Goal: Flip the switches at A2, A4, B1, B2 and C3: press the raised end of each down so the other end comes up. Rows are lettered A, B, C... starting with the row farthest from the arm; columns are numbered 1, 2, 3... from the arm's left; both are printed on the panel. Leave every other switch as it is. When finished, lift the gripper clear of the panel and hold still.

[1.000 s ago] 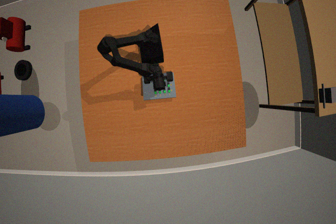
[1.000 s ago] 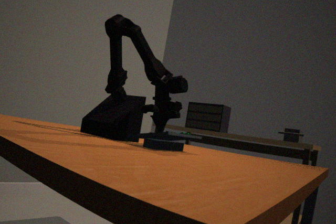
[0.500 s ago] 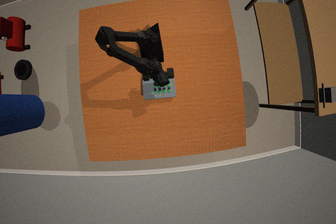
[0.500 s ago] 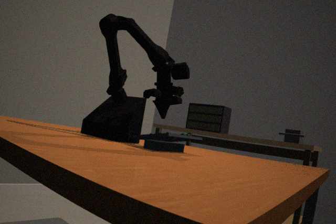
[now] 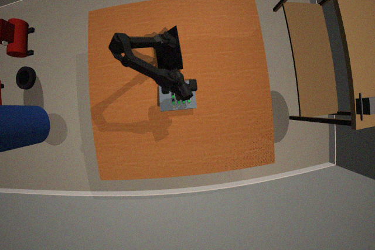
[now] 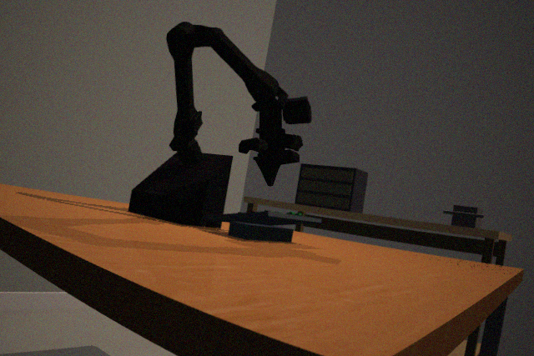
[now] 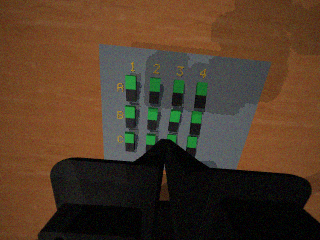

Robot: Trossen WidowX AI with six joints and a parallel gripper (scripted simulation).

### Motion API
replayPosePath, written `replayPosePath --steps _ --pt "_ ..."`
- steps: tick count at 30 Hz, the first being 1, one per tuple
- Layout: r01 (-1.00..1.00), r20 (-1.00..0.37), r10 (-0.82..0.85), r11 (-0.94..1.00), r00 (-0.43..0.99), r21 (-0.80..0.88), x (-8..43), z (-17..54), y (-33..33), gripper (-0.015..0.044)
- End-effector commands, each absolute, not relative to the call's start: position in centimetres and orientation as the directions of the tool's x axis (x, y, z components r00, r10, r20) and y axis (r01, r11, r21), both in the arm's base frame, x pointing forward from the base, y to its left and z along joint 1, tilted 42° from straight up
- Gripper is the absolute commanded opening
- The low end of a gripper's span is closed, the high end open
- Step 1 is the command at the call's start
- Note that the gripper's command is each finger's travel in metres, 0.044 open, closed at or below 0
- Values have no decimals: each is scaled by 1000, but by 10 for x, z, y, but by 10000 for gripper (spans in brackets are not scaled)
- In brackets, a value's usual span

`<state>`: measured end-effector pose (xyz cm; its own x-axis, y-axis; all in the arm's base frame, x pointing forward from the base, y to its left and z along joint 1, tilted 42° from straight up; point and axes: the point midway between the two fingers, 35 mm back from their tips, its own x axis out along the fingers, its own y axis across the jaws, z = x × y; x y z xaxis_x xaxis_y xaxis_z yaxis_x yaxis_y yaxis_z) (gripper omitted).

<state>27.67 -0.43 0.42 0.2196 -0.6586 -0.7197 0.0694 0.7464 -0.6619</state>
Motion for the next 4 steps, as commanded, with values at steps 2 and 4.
replayPosePath --steps 2,4 --pt "71 -718 -660 745 219 -663 277 4 -4 0" --pt "71 -718 -660 745 219 -663 277 4 -4 0"
